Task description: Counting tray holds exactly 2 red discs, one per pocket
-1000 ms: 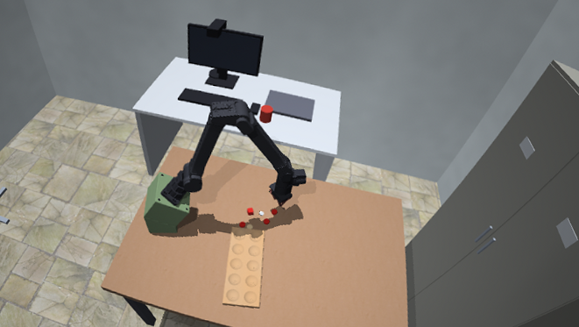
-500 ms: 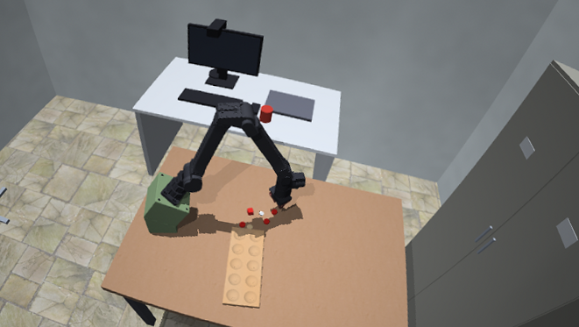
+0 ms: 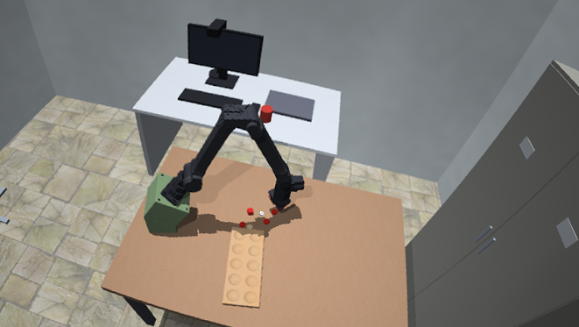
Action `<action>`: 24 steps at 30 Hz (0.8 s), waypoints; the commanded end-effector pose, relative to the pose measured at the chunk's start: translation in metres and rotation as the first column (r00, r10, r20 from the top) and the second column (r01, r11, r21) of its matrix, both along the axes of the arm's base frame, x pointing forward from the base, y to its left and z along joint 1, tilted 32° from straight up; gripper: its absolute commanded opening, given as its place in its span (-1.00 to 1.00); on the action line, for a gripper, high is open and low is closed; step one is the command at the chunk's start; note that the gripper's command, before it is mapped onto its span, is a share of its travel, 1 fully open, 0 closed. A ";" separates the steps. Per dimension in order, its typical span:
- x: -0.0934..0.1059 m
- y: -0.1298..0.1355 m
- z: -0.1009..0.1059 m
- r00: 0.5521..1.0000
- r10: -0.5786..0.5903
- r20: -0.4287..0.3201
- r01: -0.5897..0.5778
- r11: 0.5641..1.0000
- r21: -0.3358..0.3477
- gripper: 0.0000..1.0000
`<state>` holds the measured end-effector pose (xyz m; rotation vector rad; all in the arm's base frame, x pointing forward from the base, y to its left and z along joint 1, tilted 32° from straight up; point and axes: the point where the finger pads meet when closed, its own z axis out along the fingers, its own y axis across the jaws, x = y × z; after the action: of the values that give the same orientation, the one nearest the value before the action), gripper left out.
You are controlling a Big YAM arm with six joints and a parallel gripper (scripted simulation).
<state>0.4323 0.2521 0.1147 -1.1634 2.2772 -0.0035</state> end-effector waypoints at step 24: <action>0.016 0.005 -0.029 1.000 0.001 -0.006 -0.001 1.000 -0.004 -0.10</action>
<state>0.4413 0.2564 0.0920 -1.1663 2.2828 -0.0050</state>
